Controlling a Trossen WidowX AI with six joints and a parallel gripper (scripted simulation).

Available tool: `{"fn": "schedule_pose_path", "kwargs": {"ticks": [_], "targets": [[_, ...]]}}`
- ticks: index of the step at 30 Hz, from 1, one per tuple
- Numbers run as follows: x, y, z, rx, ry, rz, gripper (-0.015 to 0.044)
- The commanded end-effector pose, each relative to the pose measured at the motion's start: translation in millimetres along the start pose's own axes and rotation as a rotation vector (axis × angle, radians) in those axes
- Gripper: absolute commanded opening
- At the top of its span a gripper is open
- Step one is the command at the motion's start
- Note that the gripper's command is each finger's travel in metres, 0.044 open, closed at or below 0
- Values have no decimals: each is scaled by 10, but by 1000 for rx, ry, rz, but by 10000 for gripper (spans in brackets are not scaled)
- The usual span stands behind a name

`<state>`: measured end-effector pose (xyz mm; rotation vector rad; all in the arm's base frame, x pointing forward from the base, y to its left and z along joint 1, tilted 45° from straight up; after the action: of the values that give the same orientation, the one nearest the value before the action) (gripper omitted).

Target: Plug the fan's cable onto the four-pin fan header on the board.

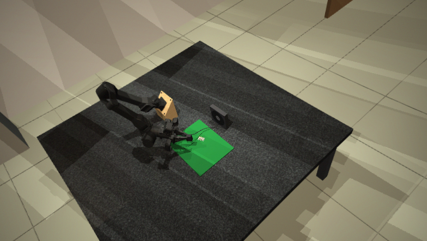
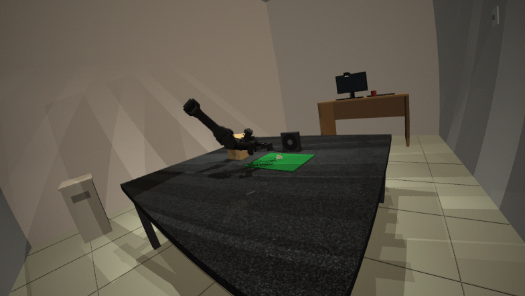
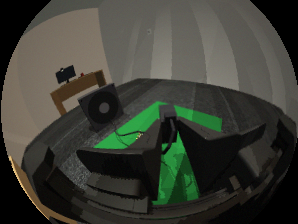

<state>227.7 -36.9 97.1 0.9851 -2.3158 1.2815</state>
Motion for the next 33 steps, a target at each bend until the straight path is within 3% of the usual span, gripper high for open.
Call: {"fn": "schedule_pose_path", "kwargs": {"ticks": [1,33], "targets": [[-10,9,32,3,-5,-2,0],[-68,43,328,3,-4,-3,0]]}}
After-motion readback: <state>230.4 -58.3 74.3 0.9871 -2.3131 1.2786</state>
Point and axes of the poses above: the point midway between the two fingers, 35 mm back from their tips, its own x axis back along the fingers, its own y axis across the jaws, z = x × y, the point moved 8 cm from there along x, back along the fingers, and after that the axes turned 7 degrees about x, right-handed, at the moved point
